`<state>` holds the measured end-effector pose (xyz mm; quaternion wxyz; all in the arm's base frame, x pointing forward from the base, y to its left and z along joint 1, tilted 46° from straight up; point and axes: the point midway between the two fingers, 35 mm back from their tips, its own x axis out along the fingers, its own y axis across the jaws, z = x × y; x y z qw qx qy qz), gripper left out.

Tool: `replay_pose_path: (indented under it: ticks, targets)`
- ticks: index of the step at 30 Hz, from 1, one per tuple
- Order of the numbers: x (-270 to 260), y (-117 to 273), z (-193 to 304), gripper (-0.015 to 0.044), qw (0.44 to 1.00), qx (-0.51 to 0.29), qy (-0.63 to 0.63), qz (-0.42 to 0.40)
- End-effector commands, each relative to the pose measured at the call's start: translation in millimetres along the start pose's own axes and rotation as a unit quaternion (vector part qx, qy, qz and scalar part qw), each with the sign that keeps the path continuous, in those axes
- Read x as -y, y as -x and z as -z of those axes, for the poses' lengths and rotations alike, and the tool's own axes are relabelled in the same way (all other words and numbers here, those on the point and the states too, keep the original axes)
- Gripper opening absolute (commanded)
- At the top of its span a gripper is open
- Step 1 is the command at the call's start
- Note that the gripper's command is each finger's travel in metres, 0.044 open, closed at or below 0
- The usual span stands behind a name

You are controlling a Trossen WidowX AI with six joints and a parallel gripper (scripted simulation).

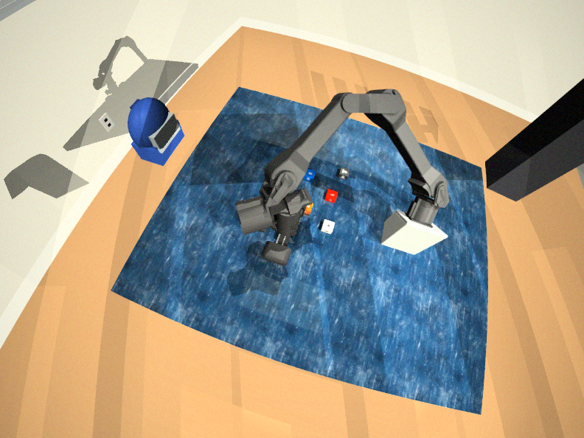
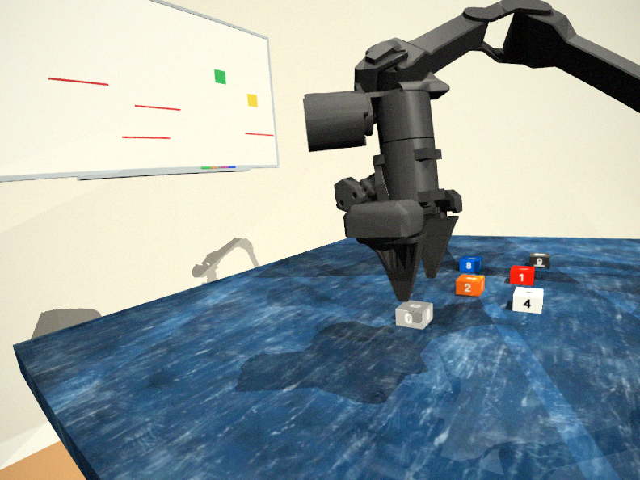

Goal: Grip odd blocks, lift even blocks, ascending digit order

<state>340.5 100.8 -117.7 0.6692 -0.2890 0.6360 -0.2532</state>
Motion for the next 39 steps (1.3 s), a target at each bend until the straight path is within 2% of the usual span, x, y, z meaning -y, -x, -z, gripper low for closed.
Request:
replay_pose_path:
  ticks: [1,27,37,39]
  targets:
    - [-2,1,-2,0.04,1.0,0.012,0.001,-0.002]
    - [-1,-35,-3,0.04,1.0,0.012,0.001,-0.001]
    - [-1,-35,-3,0.0138,1.0,0.012,0.001,-0.001]
    - [-1,-35,-3,0.012,1.0,0.012,0.001,-0.001]
